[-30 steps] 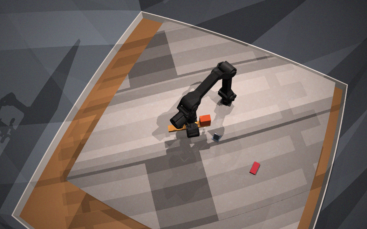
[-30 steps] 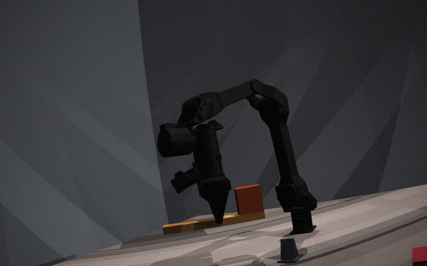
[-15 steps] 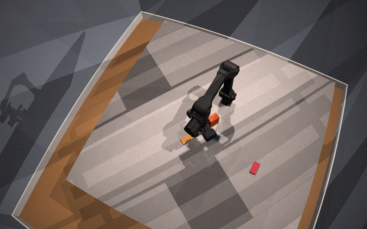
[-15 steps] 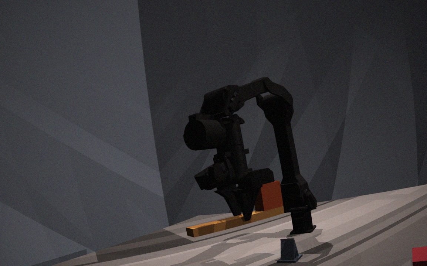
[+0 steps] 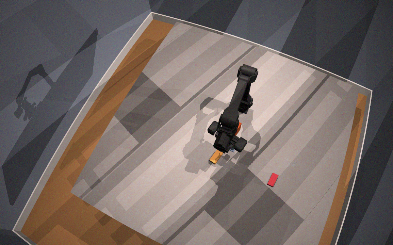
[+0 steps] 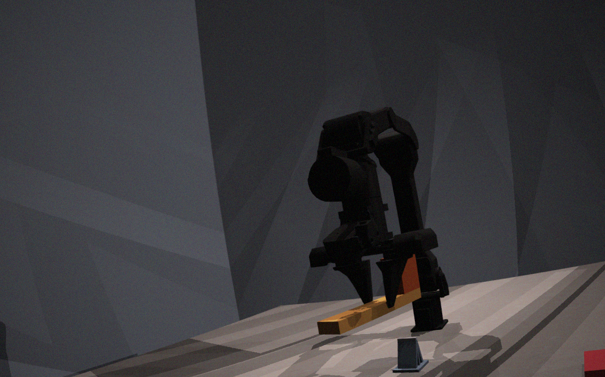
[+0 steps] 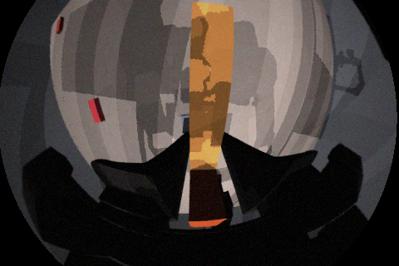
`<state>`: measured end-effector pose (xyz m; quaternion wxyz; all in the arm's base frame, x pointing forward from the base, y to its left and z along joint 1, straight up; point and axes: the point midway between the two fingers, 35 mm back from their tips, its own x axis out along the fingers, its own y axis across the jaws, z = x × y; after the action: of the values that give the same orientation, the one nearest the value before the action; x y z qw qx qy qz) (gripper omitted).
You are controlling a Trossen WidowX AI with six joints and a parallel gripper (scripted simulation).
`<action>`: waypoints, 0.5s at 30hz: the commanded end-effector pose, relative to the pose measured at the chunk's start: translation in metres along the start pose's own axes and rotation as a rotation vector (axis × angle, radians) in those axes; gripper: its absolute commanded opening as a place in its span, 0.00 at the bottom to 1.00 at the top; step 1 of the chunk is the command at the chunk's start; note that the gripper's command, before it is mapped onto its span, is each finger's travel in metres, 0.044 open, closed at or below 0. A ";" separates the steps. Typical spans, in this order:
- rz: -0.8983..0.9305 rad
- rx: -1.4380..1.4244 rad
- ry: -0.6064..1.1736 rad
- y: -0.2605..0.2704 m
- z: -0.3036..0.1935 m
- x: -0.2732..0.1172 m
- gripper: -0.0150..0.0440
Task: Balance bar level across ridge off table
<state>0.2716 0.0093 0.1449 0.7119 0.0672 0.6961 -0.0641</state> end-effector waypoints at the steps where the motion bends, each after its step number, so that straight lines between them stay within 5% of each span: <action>1: 0.000 -0.085 -0.002 0.014 -0.004 -0.001 0.25; 15: 0.001 -0.095 -0.002 0.020 -0.004 0.012 0.25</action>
<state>0.2713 0.0288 0.1383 0.7159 0.0348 0.6966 -0.0323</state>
